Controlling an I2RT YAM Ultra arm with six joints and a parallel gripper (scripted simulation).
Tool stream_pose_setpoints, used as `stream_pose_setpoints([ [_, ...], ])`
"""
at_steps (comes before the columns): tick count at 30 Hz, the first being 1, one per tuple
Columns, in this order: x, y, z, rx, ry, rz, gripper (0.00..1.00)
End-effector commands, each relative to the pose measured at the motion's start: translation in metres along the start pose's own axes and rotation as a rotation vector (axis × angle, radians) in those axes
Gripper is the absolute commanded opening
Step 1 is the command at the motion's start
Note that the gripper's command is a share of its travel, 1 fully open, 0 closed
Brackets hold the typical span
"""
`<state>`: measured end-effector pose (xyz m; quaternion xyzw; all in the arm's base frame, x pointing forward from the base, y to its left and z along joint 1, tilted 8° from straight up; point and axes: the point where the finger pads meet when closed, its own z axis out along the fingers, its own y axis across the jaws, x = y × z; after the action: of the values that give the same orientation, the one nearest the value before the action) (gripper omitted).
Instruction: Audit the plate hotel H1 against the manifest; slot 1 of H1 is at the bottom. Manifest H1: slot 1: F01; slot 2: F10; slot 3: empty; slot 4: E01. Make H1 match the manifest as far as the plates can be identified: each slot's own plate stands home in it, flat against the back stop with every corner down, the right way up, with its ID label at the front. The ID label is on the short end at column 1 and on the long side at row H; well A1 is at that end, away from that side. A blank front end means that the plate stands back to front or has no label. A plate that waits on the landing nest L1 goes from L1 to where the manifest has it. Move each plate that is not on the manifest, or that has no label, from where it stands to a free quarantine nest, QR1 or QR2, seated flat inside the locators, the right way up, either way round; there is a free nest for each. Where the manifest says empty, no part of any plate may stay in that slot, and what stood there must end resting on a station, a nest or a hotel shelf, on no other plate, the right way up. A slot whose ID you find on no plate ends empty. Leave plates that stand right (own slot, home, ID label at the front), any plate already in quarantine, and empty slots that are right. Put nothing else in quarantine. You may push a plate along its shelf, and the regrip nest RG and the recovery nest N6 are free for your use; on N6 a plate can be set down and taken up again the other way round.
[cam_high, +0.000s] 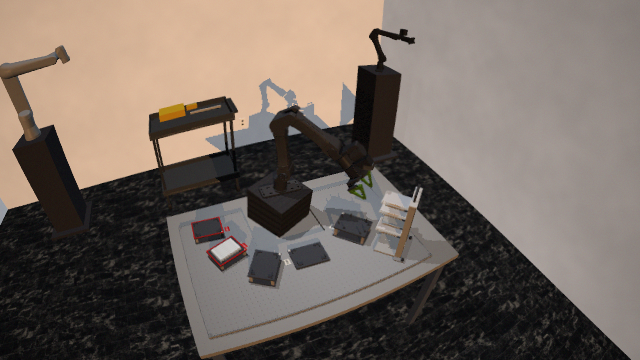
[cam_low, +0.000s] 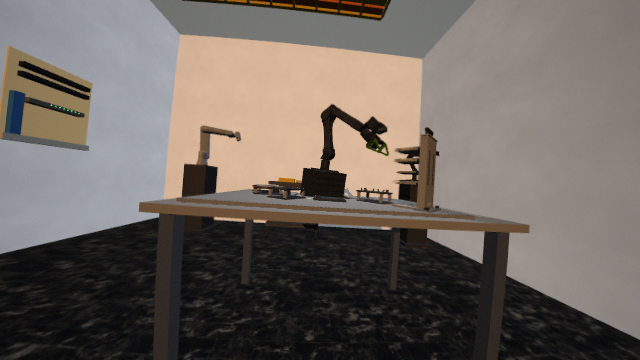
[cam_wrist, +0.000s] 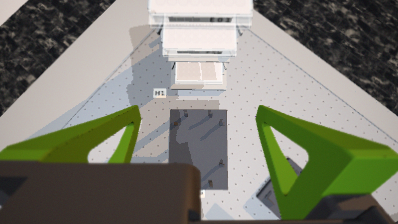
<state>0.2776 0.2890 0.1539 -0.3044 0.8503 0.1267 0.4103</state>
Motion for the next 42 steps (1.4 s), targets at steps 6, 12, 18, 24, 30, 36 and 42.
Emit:
stream_pose_setpoints([
  [6,-0.006,0.000,-0.012,-0.001,-0.040,0.010,1.00],
  [12,-0.002,0.000,-0.011,-0.001,-0.040,0.010,1.00],
  [18,0.003,0.000,-0.006,-0.001,-0.040,0.010,1.00],
  [24,0.009,0.000,0.001,-0.001,-0.040,0.010,1.00],
  [30,0.016,0.000,0.008,-0.001,-0.040,0.010,1.00],
  [36,0.021,0.000,0.013,-0.001,-0.040,0.010,1.00],
  [42,0.028,0.000,0.021,-0.001,-0.040,0.010,1.00],
])
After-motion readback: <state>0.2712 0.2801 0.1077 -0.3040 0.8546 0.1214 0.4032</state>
